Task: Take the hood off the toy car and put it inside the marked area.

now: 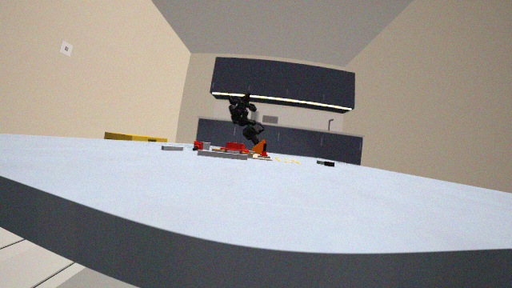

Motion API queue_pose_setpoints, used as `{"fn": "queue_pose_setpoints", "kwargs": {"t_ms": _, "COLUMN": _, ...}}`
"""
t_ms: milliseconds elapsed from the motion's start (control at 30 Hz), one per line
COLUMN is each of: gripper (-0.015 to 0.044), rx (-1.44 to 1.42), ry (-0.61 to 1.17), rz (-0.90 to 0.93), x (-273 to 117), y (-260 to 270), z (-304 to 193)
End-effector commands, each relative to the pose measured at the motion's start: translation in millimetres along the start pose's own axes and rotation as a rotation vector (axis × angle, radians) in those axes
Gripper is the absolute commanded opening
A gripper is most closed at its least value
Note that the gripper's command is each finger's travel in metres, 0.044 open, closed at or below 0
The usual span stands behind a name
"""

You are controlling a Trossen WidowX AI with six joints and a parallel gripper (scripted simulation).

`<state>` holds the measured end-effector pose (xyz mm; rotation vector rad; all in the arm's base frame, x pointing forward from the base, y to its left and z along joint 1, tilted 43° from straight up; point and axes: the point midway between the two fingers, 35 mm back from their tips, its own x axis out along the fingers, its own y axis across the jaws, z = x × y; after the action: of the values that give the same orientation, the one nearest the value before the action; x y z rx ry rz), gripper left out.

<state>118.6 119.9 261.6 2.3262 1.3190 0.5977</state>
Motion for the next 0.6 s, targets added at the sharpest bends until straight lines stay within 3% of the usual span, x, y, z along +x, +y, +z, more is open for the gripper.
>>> {"fn": "queue_pose_setpoints", "kwargs": {"t_ms": 0, "gripper": 0.0026, "rx": -0.002, "ry": -0.002, "rz": 0.006, "x": 0, "y": 2, "z": 0}}
{"fn": "queue_pose_setpoints", "kwargs": {"t_ms": 167, "gripper": 0.0157, "rx": -0.059, "ry": -0.098, "rz": 0.133, "x": 10, "y": 45, "z": 7}}
{"fn": "queue_pose_setpoints", "kwargs": {"t_ms": 333, "gripper": 0.0289, "rx": -0.147, "ry": -0.309, "rz": 0.207, "x": 19, "y": 87, "z": 35}}
{"fn": "queue_pose_setpoints", "kwargs": {"t_ms": 500, "gripper": 0.0420, "rx": -0.263, "ry": -0.591, "rz": 0.159, "x": 25, "y": 114, "z": 79}}
{"fn": "queue_pose_setpoints", "kwargs": {"t_ms": 567, "gripper": 0.0440, "rx": -0.318, "ry": -0.711, "rz": 0.100, "x": 25, "y": 120, "z": 98}}
